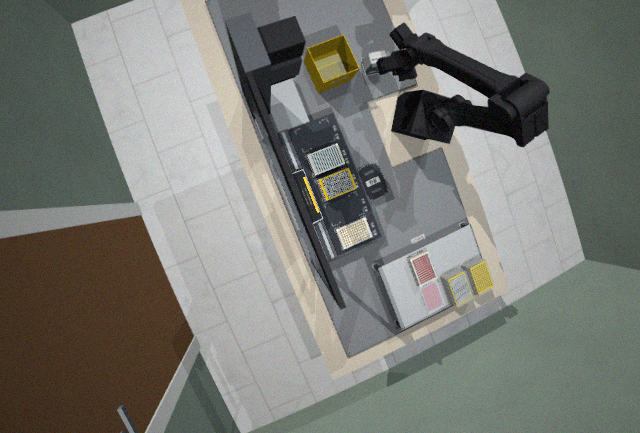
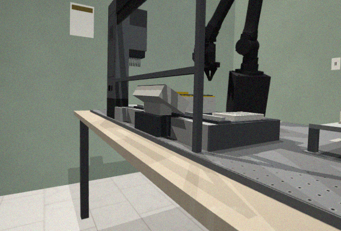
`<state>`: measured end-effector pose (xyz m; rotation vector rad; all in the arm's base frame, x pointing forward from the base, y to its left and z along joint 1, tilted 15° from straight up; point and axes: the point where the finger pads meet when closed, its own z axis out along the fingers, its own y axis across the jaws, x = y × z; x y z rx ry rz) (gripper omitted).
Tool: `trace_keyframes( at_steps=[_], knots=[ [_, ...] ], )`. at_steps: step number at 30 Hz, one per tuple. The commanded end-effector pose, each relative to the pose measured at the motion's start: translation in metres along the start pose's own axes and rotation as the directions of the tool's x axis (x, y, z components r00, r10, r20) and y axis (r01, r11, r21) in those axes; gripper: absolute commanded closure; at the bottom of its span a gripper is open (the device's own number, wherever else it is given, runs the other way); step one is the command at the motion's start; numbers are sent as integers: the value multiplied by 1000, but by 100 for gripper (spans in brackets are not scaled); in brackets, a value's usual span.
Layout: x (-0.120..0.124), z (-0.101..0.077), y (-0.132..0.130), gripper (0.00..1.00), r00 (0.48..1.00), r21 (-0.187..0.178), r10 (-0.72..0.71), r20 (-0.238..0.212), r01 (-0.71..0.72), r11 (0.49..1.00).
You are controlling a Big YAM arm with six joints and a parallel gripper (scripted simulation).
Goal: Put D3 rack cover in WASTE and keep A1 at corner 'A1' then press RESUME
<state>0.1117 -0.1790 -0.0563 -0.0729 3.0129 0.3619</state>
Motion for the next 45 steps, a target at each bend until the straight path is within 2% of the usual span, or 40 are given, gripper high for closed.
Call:
trace_keyframes(
  at_steps=[1,45],
  knots=[
    [-2,7,-2,100,1000,5,20,8,-20,1000],
    [-3,74,0,100,1000,3,13,5,-14,1000]
  ],
)
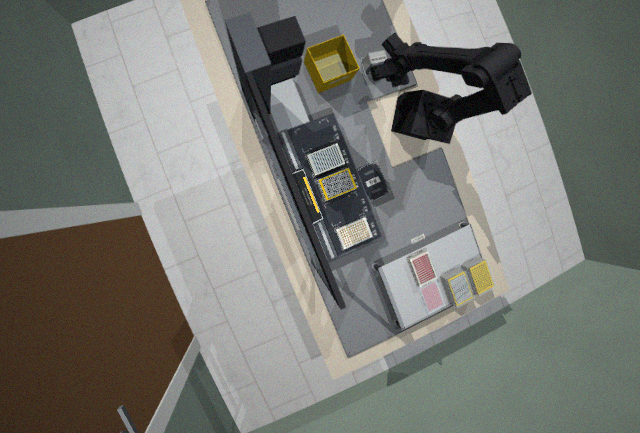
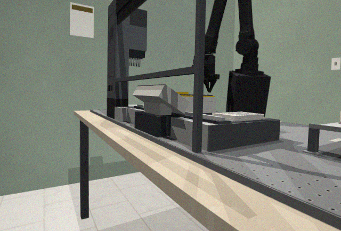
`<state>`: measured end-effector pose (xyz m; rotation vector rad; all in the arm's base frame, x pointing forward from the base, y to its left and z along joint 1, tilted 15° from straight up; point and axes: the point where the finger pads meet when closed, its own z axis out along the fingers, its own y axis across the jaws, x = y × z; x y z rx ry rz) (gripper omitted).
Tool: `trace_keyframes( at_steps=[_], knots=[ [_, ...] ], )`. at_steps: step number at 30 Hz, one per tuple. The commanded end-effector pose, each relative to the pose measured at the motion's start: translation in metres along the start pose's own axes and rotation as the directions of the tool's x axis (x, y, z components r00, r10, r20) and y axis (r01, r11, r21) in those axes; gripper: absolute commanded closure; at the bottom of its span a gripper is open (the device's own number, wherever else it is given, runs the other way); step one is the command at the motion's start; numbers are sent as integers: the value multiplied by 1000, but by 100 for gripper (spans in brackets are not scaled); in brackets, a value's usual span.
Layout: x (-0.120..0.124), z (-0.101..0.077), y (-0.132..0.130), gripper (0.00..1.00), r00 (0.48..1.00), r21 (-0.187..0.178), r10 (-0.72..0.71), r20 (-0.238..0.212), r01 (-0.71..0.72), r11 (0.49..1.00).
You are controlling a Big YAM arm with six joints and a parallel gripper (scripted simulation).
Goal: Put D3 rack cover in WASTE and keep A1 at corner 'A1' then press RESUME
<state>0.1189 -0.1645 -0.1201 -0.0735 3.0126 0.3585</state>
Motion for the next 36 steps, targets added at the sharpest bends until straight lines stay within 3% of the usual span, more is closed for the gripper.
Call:
trace_keyframes(
  at_steps=[1,36],
  knots=[
    [-2,10,1,100,1000,0,14,5,-14,1000],
    [-6,61,-6,100,1000,13,11,11,-11,1000]
  ],
)
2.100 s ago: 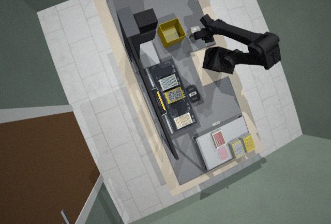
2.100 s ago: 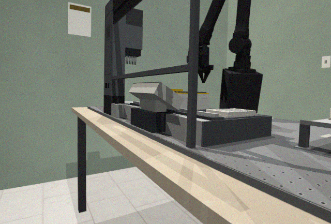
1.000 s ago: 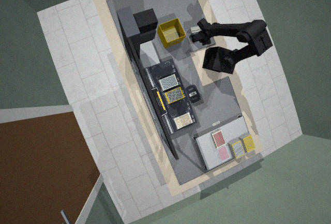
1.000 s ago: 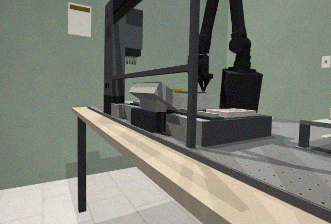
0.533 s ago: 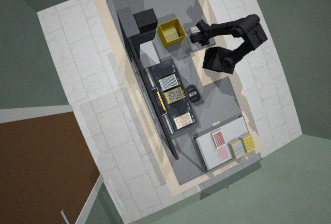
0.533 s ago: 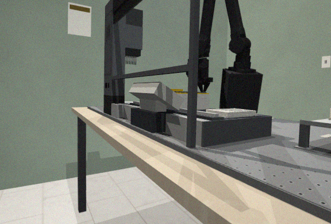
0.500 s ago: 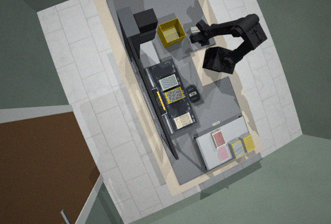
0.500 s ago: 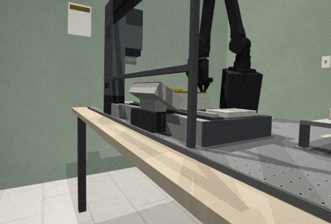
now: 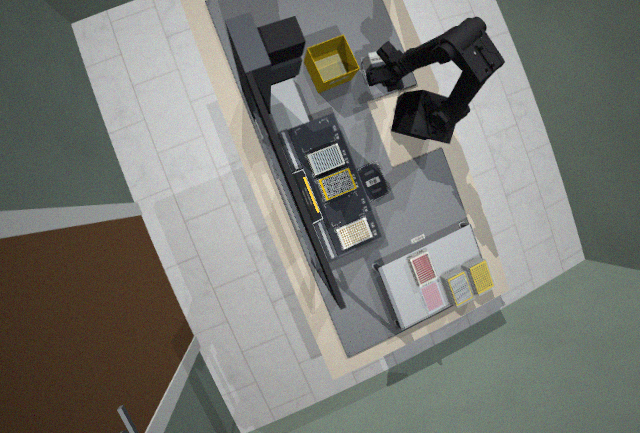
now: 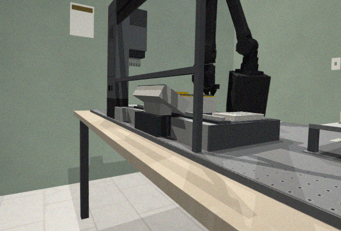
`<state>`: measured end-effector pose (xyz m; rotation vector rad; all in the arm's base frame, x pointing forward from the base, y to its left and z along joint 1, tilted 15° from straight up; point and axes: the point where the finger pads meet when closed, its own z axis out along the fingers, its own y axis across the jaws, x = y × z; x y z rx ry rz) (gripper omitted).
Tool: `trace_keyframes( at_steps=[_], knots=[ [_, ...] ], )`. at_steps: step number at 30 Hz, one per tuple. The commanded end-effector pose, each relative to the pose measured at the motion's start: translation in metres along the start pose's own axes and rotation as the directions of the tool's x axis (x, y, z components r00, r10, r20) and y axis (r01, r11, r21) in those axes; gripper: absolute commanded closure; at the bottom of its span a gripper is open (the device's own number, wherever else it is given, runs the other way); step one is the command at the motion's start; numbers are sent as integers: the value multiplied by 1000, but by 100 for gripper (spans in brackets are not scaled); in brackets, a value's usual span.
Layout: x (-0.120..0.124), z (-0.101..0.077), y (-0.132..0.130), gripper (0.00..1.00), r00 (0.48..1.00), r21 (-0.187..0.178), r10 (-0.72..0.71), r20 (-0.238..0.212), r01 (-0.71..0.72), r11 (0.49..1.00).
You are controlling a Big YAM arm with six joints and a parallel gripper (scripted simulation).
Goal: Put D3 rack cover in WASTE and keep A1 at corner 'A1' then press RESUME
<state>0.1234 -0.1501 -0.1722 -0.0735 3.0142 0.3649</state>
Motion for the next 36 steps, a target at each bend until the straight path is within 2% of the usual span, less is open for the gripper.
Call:
trace_keyframes(
  at_steps=[1,36],
  knots=[
    [-7,8,-9,100,1000,18,10,14,-10,1000],
    [-5,11,-9,100,1000,18,18,14,-18,1000]
  ],
)
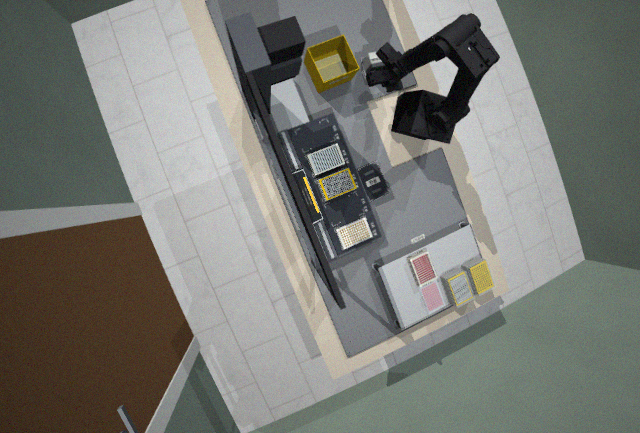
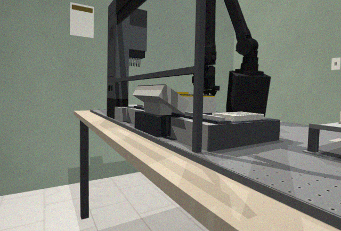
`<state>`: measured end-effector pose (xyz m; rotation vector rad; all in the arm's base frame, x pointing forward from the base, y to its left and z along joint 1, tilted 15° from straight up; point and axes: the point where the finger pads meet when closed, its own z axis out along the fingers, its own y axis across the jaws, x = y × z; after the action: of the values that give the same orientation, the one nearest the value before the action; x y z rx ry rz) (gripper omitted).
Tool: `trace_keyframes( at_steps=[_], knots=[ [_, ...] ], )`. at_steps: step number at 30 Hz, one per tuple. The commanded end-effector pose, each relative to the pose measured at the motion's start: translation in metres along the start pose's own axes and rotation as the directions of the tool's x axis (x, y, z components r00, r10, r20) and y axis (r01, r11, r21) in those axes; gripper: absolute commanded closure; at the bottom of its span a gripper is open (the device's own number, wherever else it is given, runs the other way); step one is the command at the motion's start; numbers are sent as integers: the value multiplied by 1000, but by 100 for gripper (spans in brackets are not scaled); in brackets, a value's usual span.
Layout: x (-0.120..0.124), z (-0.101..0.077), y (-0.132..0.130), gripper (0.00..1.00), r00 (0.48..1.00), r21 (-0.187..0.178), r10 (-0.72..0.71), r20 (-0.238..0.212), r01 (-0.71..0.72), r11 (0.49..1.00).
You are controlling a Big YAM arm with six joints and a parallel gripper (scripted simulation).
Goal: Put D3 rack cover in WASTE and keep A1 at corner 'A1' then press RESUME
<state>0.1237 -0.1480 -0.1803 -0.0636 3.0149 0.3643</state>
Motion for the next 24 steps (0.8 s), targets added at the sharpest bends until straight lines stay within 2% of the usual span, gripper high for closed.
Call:
trace_keyframes(
  at_steps=[1,20,22,24],
  knots=[
    [-6,3,-9,100,1000,17,11,14,-12,1000],
    [-6,3,-9,100,1000,17,11,14,-12,1000],
    [-4,2,-16,100,999,21,28,18,-29,999],
    [-1,2,-15,100,1000,4,10,8,-11,1000]
  ],
)
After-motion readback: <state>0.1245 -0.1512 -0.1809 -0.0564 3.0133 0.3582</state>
